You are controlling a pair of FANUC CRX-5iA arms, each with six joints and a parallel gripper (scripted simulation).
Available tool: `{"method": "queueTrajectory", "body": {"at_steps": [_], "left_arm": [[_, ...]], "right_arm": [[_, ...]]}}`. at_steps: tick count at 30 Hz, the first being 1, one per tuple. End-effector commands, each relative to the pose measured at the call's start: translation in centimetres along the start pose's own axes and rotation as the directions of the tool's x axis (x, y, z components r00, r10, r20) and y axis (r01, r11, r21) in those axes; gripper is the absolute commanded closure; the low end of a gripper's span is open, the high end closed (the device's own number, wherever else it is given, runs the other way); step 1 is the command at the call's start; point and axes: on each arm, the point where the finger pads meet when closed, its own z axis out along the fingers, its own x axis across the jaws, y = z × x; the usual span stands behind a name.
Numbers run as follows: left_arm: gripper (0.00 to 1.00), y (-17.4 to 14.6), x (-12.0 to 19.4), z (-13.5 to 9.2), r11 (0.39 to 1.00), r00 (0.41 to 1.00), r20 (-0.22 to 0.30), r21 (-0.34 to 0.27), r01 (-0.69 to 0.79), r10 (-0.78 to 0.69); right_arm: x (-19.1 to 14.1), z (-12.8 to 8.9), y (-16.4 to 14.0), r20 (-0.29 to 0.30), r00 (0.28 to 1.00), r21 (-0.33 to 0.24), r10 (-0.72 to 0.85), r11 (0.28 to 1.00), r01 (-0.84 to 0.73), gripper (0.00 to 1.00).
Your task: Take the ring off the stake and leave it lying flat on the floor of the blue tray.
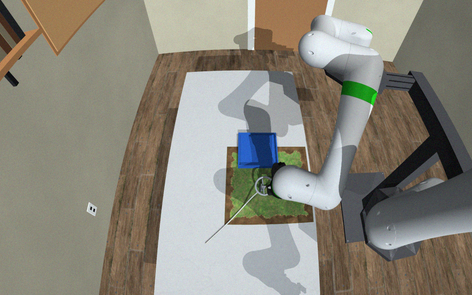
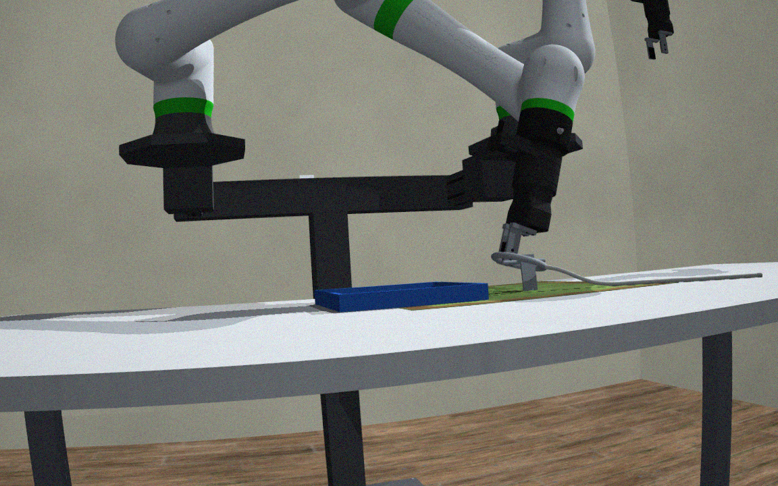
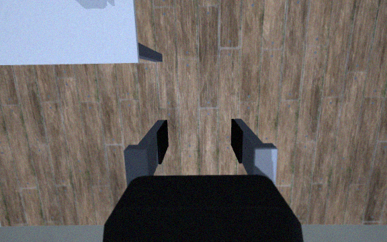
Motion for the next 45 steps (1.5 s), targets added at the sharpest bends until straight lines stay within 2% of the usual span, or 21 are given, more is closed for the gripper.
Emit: {"method": "queueTrajectory", "body": {"at_steps": [1,37,41,45], "left_arm": [[0.0,0.0,0.0,-0.1,1.0,1.0,0.0,-0.002,0.0,0.0],[0.0,0.0,0.0,-0.1,1.0,1.0,0.0,-0.002,0.0,0.0],[0.0,0.0,0.0,-0.1,1.0,1.0,0.0,-0.002,0.0,0.0],[0.0,0.0,0.0,-0.1,1.0,1.0,0.0,-0.002,0.0,0.0]], "right_arm": [[-0.1,-0.3,0.4,0.002,1.0,-0.005,0.0,1.0,0.0,1.0],[-0.1,-1.6,1.3,0.002,1.0,-0.005,0.0,1.0,0.0,1.0],[-0.1,-1.7,1.3,0.002,1.0,-0.019,0.0,1.0,0.0,1.0],[-0.1,-1.7,1.2,0.002,1.0,-0.075,0.0,0.997,0.0,1.0]]}}
